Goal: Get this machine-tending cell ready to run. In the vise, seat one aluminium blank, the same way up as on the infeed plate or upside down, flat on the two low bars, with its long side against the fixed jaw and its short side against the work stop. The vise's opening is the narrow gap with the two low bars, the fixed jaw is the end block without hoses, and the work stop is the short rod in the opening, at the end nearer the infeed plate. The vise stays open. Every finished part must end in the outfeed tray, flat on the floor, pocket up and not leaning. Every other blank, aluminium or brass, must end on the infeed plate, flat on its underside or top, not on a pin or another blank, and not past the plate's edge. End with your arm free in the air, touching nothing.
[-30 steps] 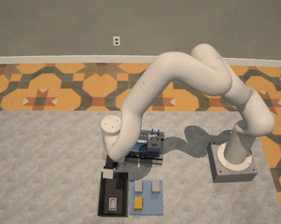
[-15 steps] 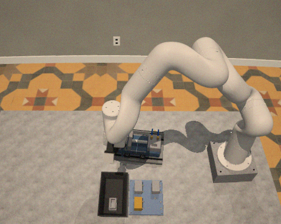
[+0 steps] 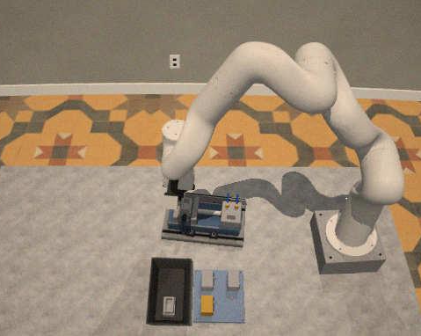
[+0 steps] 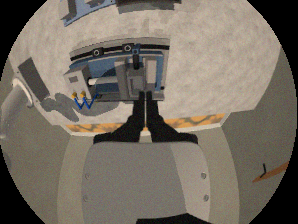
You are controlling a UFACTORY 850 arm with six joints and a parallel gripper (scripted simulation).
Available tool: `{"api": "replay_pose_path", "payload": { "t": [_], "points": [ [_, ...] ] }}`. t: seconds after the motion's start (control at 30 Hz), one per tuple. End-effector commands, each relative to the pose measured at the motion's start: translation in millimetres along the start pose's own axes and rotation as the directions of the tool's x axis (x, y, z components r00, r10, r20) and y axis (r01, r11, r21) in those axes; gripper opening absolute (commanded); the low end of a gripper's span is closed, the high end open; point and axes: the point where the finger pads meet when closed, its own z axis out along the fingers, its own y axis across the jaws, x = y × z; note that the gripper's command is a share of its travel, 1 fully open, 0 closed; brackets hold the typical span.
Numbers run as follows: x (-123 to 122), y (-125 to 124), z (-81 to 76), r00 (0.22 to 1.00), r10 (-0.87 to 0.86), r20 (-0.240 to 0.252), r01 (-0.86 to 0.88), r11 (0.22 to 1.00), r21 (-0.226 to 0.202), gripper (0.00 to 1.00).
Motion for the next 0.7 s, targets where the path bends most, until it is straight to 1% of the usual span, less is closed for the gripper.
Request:
{"api": "replay_pose_path", "payload": {
  "t": [0.0,0.17,0.23,0.27,0.3,0.67],
  "points": [
    [-41.5,-4.6,-1.2,1.000,-0.001,-0.004,0.001,1.000,-0.003,0.00],
    [-83.7,-14.5,-1.4,1.000,-0.001,-0.003,0.001,1.000,-0.003,0.00],
    [-83.7,-14.5,-1.4,1.000,-0.001,-0.003,0.001,1.000,-0.003,0.00],
    [-98.2,-18.7,-1.5,1.000,-0.001,-0.003,0.001,1.000,-0.004,0.00],
    [-103.5,-20.3,-1.5,1.000,-0.001,-0.003,0.001,1.000,-0.004,0.00],
    [-104.3,-20.5,-1.5,1.000,-0.001,-0.003,0.001,1.000,-0.004,0.00]
  ]
}}
